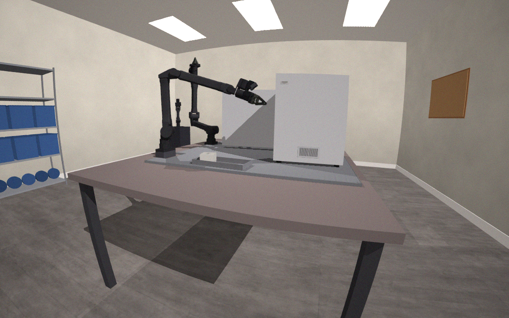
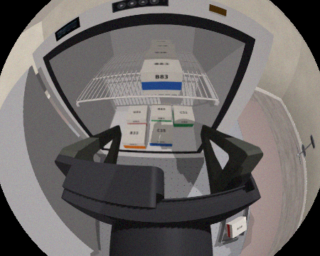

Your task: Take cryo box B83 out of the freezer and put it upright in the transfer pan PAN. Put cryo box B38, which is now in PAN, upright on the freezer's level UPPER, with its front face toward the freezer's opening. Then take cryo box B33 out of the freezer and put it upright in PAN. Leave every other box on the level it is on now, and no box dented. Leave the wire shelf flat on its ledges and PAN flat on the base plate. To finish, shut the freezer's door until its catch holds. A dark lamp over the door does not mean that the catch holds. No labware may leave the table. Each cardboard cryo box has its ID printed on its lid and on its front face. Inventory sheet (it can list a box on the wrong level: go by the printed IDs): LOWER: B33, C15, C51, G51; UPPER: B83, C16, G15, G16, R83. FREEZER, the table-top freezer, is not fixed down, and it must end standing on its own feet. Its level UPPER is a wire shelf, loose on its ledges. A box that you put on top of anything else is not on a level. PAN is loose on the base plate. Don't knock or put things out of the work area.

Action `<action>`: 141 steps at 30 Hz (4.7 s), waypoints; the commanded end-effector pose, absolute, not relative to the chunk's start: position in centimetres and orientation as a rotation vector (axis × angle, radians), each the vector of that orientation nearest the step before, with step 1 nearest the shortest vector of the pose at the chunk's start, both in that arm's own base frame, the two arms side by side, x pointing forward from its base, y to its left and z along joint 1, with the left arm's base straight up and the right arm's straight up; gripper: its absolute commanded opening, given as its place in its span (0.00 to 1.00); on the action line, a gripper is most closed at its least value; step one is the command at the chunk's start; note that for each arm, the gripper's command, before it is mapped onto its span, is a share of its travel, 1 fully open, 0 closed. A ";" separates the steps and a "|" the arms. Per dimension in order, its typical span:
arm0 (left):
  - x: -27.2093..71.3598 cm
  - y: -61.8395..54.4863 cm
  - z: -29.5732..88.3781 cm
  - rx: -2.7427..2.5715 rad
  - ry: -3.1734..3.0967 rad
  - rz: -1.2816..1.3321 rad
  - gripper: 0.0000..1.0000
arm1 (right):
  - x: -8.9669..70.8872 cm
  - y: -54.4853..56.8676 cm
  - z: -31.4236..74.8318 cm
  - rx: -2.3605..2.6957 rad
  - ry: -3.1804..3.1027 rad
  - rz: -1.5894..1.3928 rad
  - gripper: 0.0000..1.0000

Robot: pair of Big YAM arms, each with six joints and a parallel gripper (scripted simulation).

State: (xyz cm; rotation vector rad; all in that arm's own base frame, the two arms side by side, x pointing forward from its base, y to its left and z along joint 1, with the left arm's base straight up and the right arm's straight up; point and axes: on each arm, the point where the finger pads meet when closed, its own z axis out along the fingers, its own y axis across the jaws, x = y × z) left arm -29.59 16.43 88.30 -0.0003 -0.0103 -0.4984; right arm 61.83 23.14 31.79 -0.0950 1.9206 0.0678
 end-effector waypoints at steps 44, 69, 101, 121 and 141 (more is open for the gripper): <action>-28.4 15.9 88.4 0.007 0.026 -0.511 0.00 | 69.1 23.1 36.2 -0.077 1.857 0.075 1.00; -28.4 15.9 88.4 0.007 0.026 -0.511 0.00 | 70.6 23.4 34.4 -0.083 1.878 0.068 1.00; -28.4 15.9 88.4 0.007 0.026 -0.511 0.00 | 72.3 23.5 34.4 -0.083 1.878 0.067 1.00; -28.4 15.9 88.4 0.007 0.026 -0.511 0.00 | 73.4 23.6 34.3 -0.083 1.878 0.067 1.00; -28.4 15.9 88.4 0.007 0.026 -0.511 0.00 | 74.6 23.7 34.2 -0.083 1.878 0.067 1.00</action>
